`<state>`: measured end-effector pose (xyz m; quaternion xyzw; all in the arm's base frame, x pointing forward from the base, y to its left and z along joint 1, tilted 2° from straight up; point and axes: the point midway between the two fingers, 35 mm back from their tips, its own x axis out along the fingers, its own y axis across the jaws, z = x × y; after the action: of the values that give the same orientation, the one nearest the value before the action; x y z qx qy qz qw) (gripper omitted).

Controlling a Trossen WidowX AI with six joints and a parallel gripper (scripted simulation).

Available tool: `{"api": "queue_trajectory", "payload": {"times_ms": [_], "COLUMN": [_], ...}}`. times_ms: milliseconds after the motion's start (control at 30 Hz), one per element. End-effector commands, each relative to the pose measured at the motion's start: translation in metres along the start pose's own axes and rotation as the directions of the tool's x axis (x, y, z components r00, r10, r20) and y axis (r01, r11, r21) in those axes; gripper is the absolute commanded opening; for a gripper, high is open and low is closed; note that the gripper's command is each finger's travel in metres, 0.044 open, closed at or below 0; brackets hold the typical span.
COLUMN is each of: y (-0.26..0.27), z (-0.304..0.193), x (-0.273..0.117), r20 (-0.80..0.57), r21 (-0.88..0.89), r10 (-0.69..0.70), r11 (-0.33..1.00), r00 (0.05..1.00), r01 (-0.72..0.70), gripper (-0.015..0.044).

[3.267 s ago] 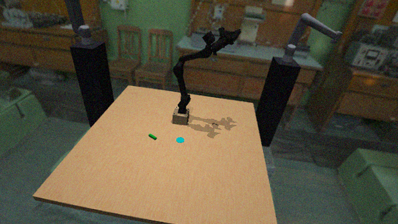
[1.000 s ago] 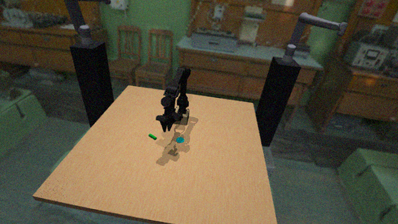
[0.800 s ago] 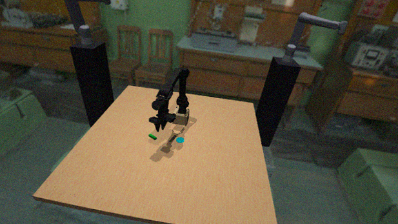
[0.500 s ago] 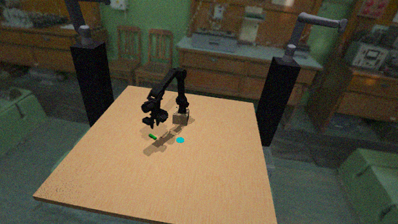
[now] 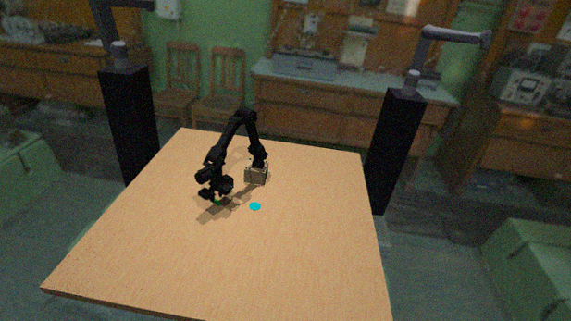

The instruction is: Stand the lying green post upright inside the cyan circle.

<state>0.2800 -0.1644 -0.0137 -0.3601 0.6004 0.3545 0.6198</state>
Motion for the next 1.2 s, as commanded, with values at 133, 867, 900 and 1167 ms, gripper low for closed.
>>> {"api": "queue_trajectory", "payload": {"times_ms": [133, 867, 900, 1167], "y": [0.009, 0.005, 0.004, 0.002], "z": [0.0, 0.0, 0.0, 0.0], "x": [0.03, 0.005, 0.002, -0.023], "r20": [-0.002, -0.002, -0.002, -0.002], "r21": [-0.001, -0.001, -0.001, -0.001], "r10": [0.014, 0.013, 0.013, 0.013], "r11": [1.0, 1.0, 1.0, 1.0], "r00": [1.0, 1.0, 1.0, 1.0], "r01": [-0.014, -0.013, -0.013, -0.013], "gripper": [0.0233, 0.0023, 0.0023, 0.0023]}}
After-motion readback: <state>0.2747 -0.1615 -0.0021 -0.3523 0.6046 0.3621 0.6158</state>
